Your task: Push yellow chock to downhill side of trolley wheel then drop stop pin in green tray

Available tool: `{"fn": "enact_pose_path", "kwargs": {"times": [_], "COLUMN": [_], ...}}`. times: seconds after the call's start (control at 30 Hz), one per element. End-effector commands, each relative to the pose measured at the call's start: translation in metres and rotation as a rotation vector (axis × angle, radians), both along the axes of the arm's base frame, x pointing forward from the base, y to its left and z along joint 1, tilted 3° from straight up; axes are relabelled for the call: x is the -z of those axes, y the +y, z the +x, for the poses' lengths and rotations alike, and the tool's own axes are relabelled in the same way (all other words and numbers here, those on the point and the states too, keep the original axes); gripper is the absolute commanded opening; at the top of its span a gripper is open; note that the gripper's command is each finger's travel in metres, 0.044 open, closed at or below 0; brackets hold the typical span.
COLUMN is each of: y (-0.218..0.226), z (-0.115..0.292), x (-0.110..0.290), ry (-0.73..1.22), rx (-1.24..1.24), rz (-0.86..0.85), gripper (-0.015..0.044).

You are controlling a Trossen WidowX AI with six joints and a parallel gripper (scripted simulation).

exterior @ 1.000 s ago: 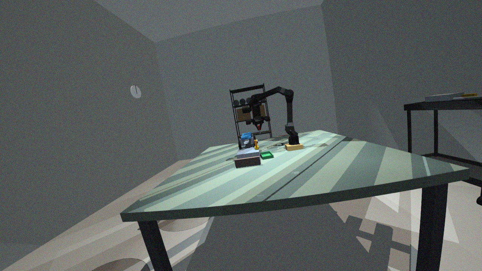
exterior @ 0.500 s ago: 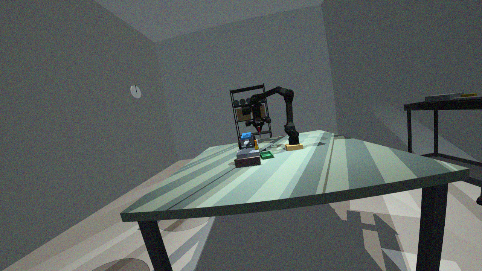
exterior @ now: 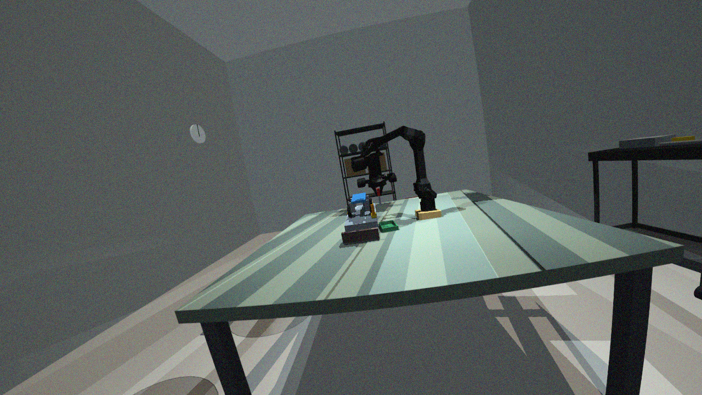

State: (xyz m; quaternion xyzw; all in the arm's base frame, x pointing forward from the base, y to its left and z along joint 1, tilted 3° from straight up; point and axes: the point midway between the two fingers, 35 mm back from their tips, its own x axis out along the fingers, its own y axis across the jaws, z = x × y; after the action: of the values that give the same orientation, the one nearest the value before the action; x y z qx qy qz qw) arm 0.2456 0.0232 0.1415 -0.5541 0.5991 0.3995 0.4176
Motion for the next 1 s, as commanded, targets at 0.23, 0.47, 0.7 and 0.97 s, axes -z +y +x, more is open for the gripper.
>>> {"fn": "enact_pose_path", "kwargs": {"times": [0.23,0.47,0.7,0.97], "y": [0.043,0.075,0.082,0.081], "z": [0.001,0.002,0.002,0.001], "x": [0.008,0.012,0.013,0.013], "ry": [-0.002,-0.002,0.003,0.056], "rx": [0.001,0.001,-0.018,-0.247], "rz": [0.006,0.008,0.013,0.06], "gripper": [0.0,0.0,0.0,0.0]}}
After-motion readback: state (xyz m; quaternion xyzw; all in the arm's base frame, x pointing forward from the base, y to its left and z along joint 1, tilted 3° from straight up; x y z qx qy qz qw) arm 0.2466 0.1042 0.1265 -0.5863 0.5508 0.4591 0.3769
